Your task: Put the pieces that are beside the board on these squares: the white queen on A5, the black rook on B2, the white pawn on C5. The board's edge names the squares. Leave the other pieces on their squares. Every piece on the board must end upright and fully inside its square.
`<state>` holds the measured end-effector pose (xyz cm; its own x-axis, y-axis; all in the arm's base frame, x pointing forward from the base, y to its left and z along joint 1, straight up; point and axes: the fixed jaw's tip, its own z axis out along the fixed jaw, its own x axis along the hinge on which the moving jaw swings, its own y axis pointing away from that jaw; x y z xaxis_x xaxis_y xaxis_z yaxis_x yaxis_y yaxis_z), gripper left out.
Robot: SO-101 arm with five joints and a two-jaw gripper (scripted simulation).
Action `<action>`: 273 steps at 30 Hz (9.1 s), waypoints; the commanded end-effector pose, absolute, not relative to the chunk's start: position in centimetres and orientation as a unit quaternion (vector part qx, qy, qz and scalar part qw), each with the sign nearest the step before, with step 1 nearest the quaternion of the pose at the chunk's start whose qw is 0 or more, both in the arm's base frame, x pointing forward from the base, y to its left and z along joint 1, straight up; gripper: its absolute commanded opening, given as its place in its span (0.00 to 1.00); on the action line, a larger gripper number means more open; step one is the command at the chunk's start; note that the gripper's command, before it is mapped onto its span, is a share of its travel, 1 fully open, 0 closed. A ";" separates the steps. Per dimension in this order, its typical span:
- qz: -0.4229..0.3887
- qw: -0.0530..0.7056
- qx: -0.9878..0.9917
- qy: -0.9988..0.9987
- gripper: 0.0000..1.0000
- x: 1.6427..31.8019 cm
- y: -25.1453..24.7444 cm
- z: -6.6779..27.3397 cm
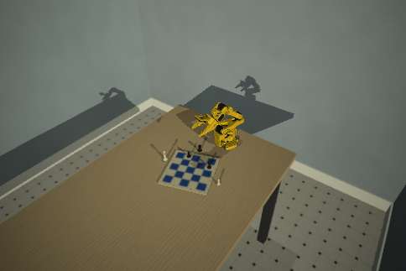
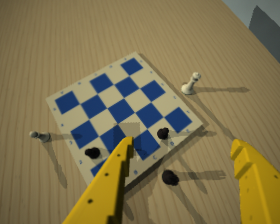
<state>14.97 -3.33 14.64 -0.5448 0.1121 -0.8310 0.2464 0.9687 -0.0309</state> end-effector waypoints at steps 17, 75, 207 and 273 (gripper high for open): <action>-0.062 0.243 0.209 0.945 0.12 18.7 -8.5 14.0; -0.042 0.137 0.260 0.955 0.00 20.1 -11.8 10.0; -0.080 0.263 0.285 0.918 0.12 25.4 -16.3 8.2; -0.081 0.262 0.288 0.917 0.12 24.9 -16.2 4.2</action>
